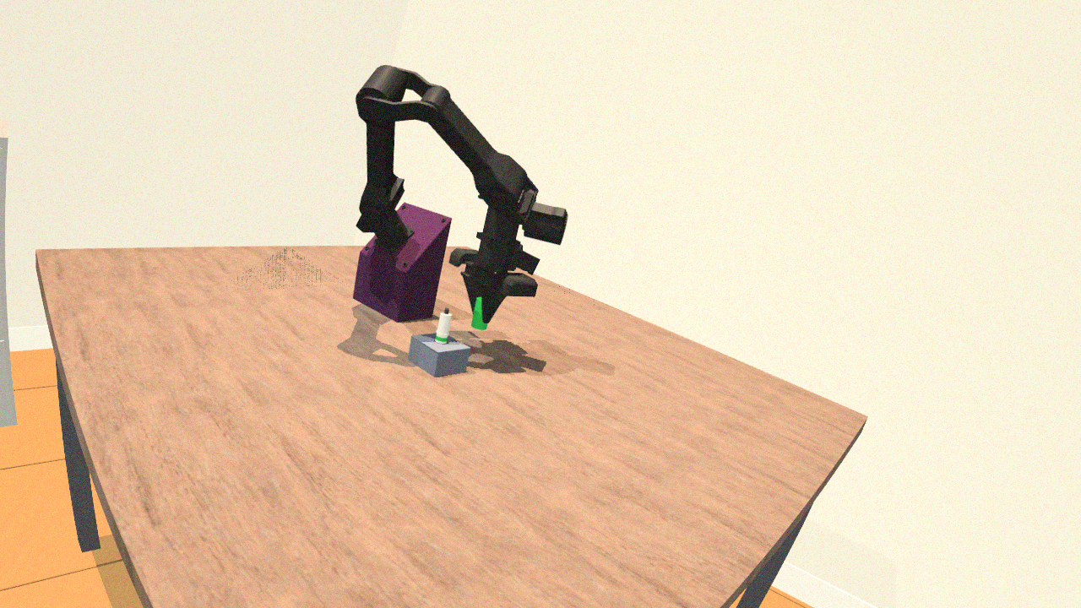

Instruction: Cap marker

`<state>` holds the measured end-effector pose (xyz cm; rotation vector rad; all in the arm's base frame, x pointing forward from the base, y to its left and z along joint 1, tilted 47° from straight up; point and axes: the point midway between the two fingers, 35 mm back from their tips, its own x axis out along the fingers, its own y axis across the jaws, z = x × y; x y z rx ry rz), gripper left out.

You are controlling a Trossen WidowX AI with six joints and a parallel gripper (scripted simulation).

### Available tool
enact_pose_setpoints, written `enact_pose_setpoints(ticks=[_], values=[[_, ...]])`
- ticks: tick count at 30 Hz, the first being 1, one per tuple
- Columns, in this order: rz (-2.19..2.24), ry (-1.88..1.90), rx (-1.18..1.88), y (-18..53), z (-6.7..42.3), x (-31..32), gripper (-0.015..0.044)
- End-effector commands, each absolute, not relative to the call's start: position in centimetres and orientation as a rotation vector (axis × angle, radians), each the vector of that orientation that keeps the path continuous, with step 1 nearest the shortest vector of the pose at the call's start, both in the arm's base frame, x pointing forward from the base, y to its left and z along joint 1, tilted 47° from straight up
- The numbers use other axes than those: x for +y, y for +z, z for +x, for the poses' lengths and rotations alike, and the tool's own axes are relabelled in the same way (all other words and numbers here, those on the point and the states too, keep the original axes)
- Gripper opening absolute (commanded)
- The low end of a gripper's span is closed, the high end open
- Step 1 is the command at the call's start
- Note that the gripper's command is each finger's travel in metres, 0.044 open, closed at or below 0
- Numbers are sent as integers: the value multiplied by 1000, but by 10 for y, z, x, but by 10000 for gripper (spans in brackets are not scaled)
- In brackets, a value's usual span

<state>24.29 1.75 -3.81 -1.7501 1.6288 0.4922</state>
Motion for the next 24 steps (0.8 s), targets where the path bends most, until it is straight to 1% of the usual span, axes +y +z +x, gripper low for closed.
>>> enact_pose_setpoints(ticks=[1, 9, 24], values=[[-1743, 494, 1629, -32, 241, 25, 0], [-1743, 493, 1630, -20, 242, 30, 0], [-1743, 495, 1628, 41, 265, 14, 0]])
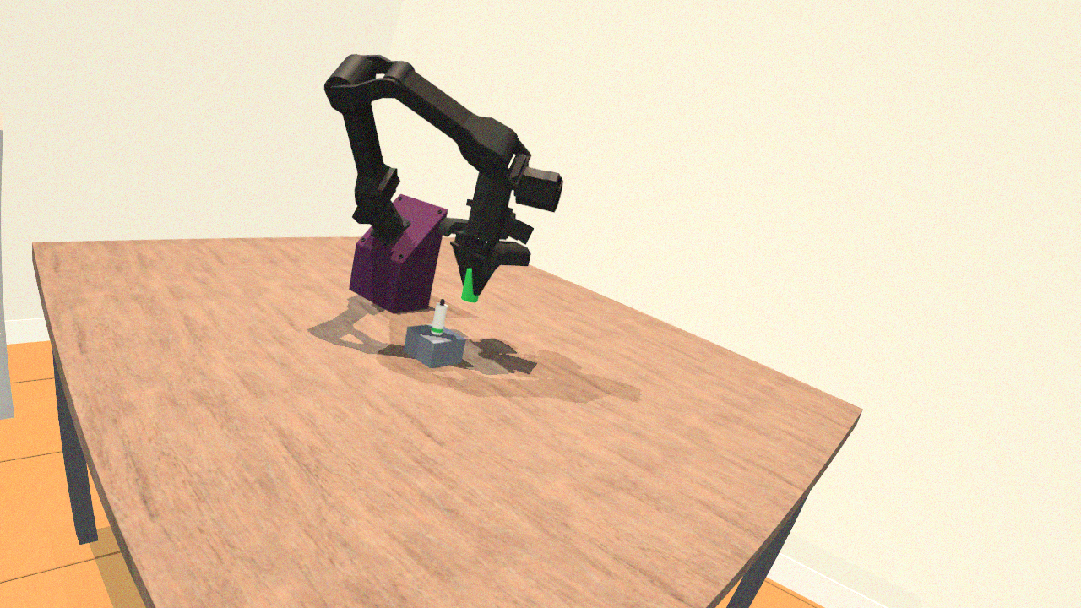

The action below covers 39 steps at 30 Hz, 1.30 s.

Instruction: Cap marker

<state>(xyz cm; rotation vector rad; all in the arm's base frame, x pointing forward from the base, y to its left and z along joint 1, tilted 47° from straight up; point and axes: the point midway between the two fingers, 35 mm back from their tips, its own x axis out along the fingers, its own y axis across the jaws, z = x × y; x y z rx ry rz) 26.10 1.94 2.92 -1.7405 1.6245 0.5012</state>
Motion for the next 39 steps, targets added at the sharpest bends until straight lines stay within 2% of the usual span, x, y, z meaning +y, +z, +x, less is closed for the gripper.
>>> enact_pose_setpoints(ticks=[1, 15, 39], values=[[-1743, 495, 1628, 46, 266, 13, 0], [-1746, 489, 1632, 100, 271, -8, 0], [-1746, 490, 1630, 82, 275, -26, 0]])
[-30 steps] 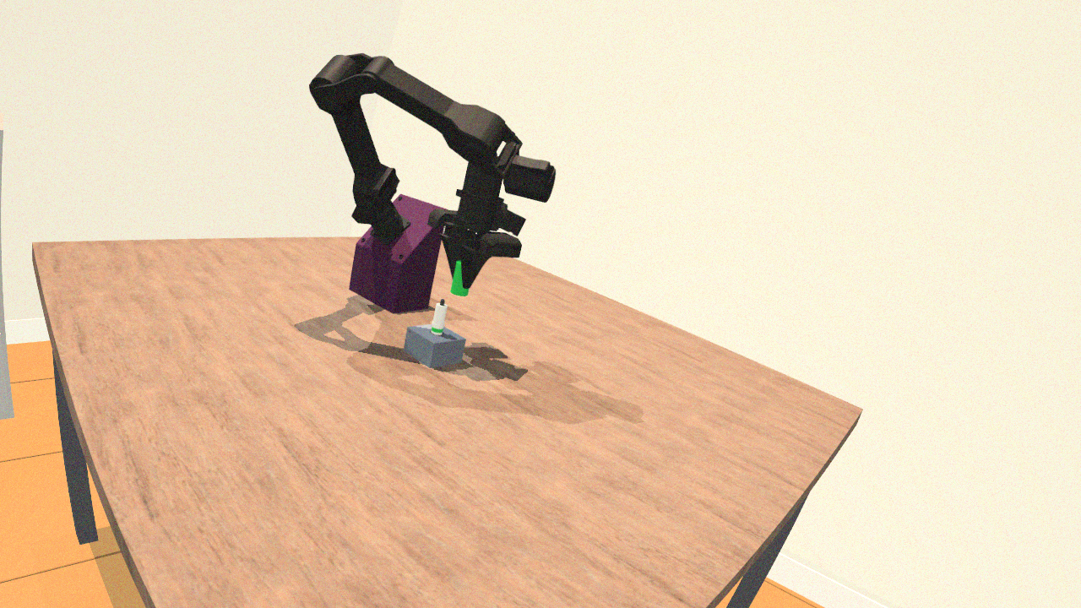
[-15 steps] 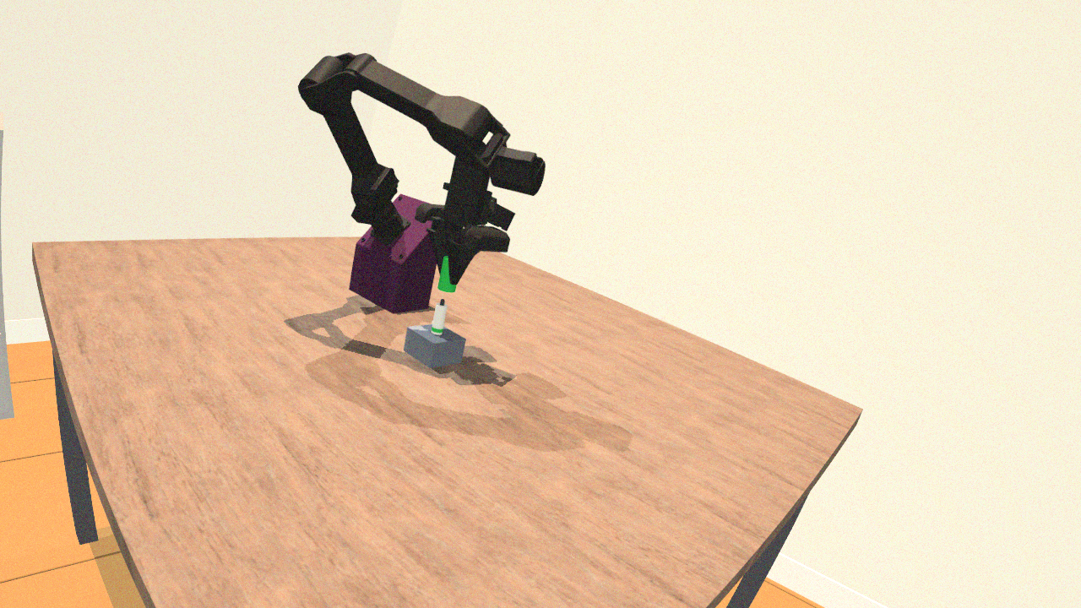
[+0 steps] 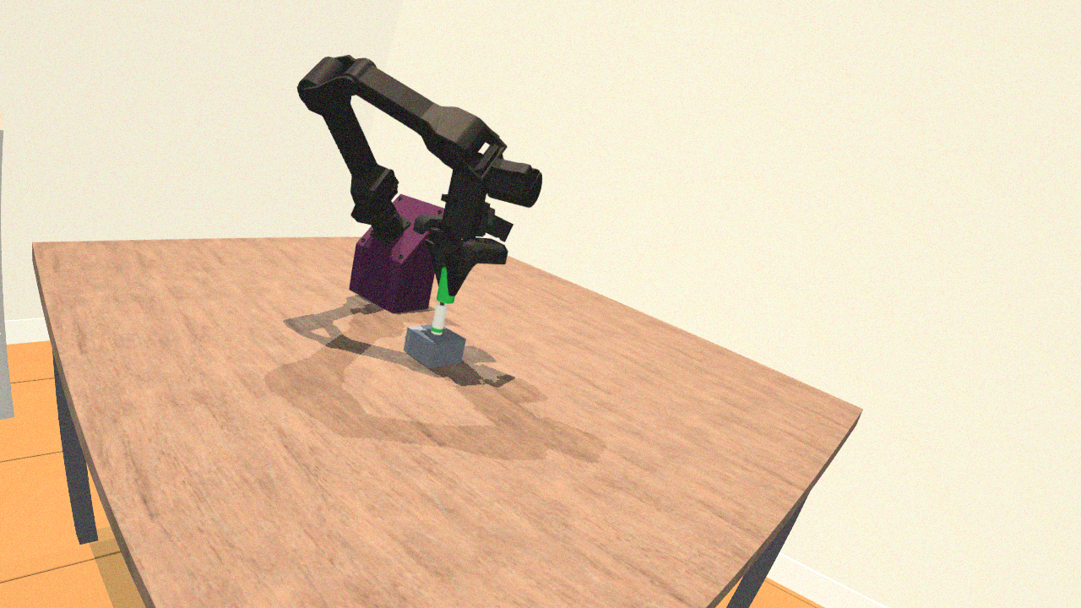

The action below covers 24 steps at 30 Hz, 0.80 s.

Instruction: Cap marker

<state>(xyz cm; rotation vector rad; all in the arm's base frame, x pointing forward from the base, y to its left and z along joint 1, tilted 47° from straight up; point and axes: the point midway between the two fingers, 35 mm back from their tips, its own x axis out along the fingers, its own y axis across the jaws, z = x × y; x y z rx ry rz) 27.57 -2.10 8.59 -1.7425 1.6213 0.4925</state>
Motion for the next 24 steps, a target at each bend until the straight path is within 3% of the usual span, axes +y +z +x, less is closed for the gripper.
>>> enact_pose_setpoints(ticks=[1, 24], values=[[-1746, 490, 1630, 81, 276, -28, 0], [-1748, 486, 1632, 55, 280, -53, 0]])
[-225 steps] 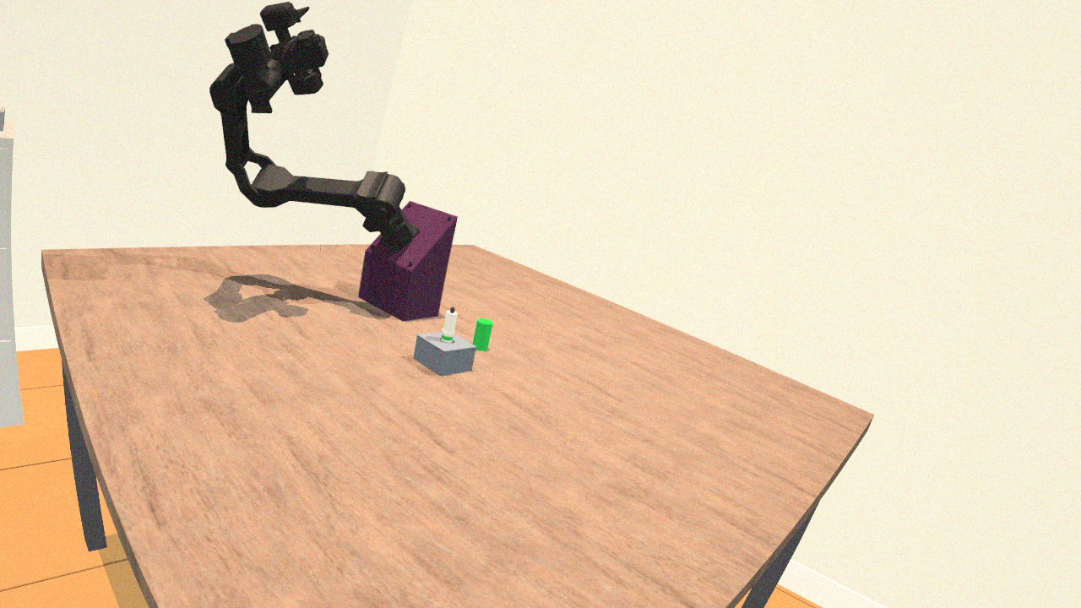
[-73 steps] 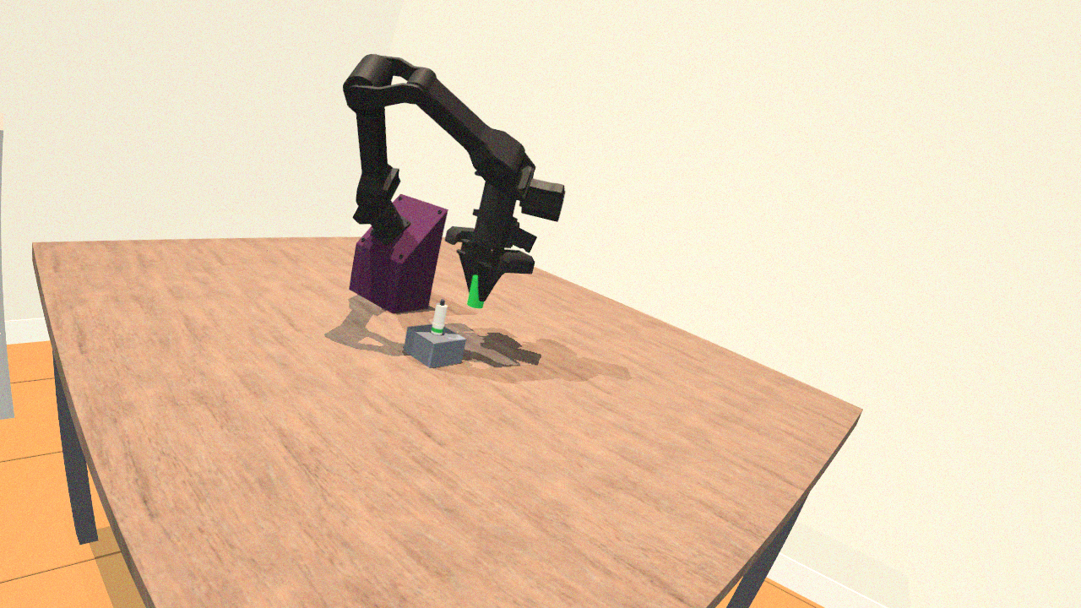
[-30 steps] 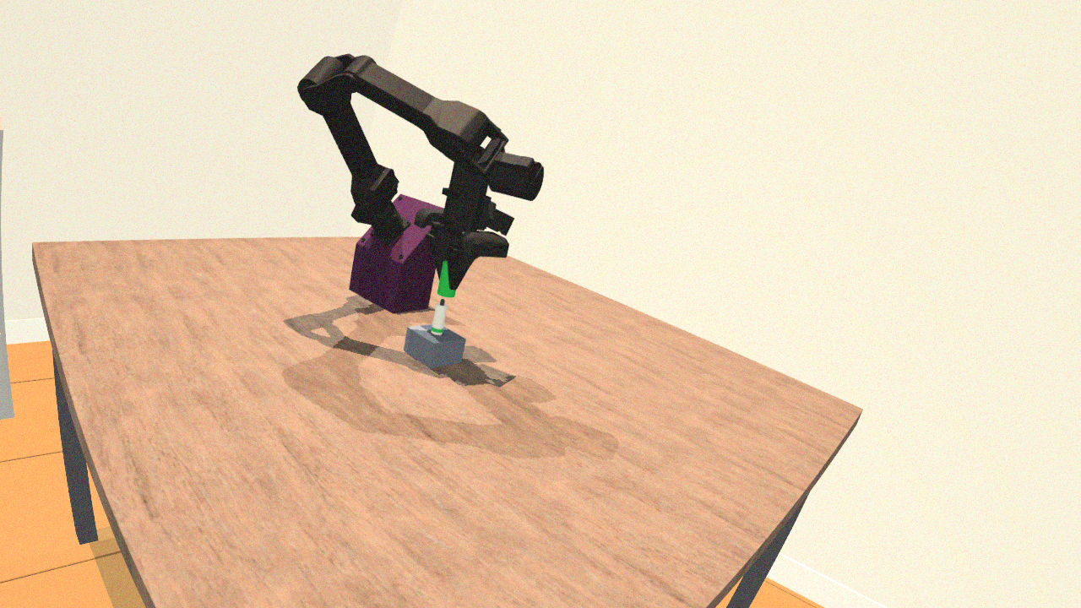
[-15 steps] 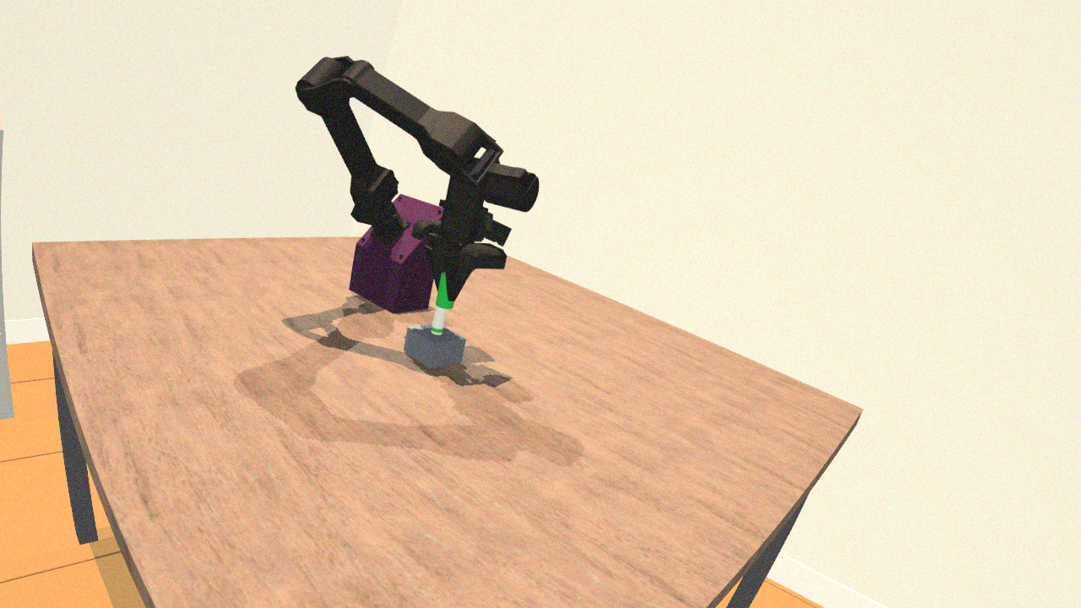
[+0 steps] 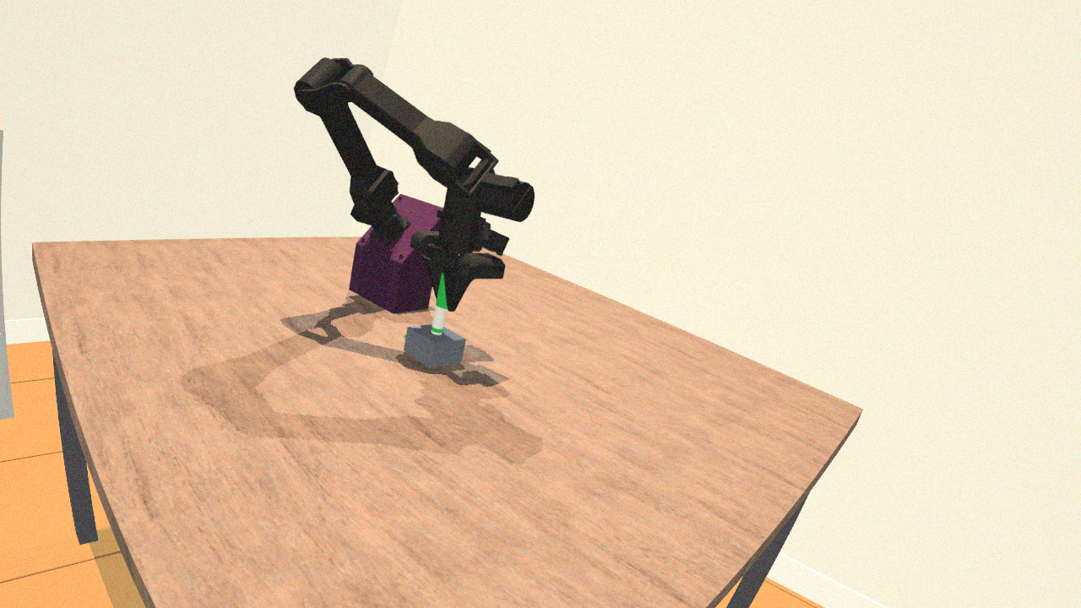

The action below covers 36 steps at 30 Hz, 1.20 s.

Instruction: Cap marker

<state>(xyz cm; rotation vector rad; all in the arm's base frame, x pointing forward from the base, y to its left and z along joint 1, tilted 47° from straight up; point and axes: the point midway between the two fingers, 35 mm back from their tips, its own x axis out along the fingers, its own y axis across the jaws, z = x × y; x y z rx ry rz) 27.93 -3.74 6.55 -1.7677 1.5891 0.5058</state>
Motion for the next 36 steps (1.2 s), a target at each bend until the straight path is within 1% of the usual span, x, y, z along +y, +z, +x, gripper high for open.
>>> enact_pose_setpoints(ticks=[1, 24, 36], values=[[-1748, 486, 1632, 54, 280, -54, 0], [-1750, 484, 1633, 27, 284, -78, 0], [-1750, 484, 1633, 27, 283, -79, 0]])
